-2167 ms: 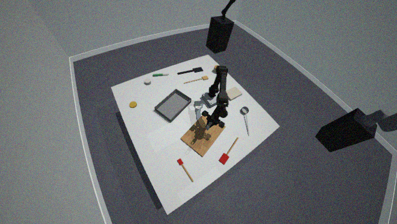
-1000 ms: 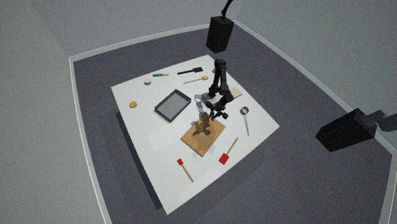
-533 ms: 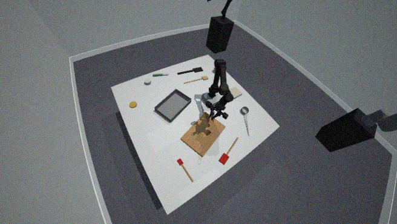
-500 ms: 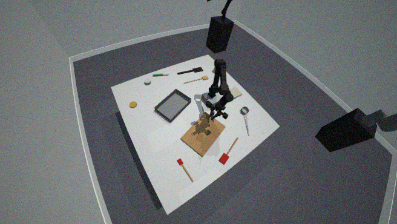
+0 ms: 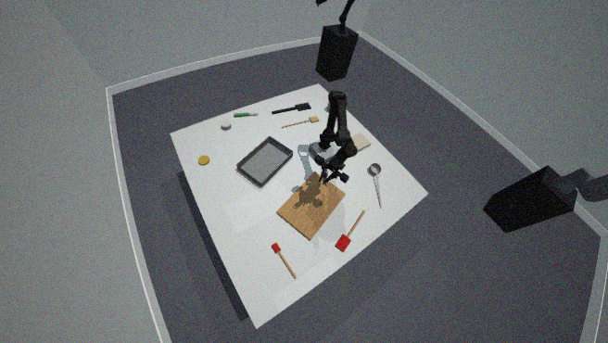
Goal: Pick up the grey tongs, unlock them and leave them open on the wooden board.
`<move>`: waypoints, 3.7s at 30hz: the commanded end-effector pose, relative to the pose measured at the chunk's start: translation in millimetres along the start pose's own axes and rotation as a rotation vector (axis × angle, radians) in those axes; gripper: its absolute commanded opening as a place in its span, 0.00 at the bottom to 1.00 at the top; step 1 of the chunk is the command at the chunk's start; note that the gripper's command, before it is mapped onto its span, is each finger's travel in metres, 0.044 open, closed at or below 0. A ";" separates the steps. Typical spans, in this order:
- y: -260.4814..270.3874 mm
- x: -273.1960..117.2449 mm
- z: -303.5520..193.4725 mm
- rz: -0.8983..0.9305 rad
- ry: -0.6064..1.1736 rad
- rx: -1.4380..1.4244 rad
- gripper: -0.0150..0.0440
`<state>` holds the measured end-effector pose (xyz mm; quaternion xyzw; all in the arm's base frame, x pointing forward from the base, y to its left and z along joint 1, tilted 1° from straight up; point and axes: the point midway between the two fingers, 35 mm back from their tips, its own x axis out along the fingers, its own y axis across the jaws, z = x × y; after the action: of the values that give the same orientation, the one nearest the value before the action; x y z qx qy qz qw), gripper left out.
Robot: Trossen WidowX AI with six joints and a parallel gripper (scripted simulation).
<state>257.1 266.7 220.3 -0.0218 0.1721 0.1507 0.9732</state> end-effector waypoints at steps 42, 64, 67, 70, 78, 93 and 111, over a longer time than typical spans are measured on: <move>8.4 73.4 -78.9 0.034 0.865 -0.069 0.00; 0.2 72.8 -101.4 0.012 1.170 0.016 0.00; 0.2 73.0 -101.6 0.012 1.170 0.016 0.00; 0.4 74.1 -103.8 0.012 1.170 0.016 0.00; 1.0 79.9 -115.2 0.012 1.170 0.016 0.00; 1.6 89.9 -137.9 0.011 1.170 0.016 0.00; 1.4 97.8 -160.1 0.011 1.170 0.015 0.00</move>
<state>292.7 280.4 40.4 -0.0958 0.6795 0.1172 0.7179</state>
